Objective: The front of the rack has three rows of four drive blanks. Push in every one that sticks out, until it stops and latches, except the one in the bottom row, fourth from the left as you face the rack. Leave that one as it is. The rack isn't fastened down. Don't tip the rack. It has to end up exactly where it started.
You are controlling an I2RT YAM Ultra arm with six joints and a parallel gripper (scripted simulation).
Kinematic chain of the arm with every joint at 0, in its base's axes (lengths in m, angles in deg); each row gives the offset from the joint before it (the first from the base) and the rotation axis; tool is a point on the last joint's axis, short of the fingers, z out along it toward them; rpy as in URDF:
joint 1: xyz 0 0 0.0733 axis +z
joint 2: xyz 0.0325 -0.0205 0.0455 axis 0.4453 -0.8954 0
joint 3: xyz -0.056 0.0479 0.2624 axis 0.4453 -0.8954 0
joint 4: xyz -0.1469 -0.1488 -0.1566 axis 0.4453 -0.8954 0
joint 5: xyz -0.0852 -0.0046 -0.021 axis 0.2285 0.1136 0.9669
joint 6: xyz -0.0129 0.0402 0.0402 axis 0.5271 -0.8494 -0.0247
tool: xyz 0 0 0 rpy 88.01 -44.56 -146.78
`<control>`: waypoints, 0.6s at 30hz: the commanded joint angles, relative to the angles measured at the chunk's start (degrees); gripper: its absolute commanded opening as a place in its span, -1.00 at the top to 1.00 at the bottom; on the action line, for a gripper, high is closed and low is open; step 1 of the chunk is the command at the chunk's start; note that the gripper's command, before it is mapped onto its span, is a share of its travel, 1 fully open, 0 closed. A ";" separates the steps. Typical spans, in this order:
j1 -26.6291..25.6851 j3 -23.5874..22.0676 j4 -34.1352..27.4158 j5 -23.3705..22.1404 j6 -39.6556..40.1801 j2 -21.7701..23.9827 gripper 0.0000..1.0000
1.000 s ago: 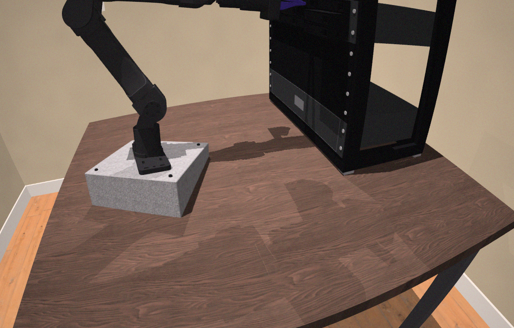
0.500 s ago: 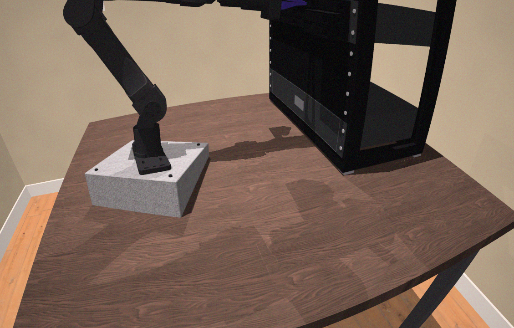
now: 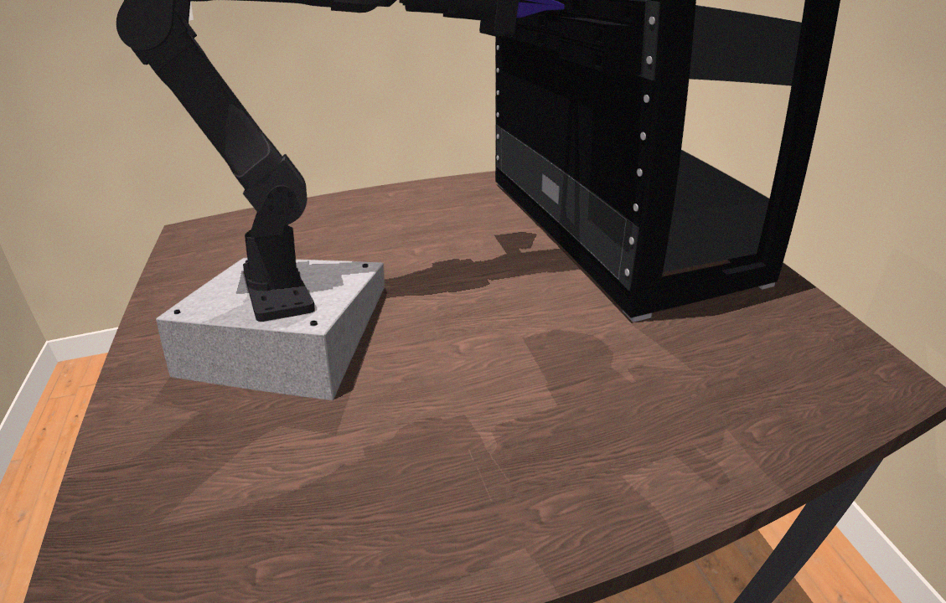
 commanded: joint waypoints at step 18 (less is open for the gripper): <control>1.10 5.01 5.38 -1.16 0.06 -2.32 1.00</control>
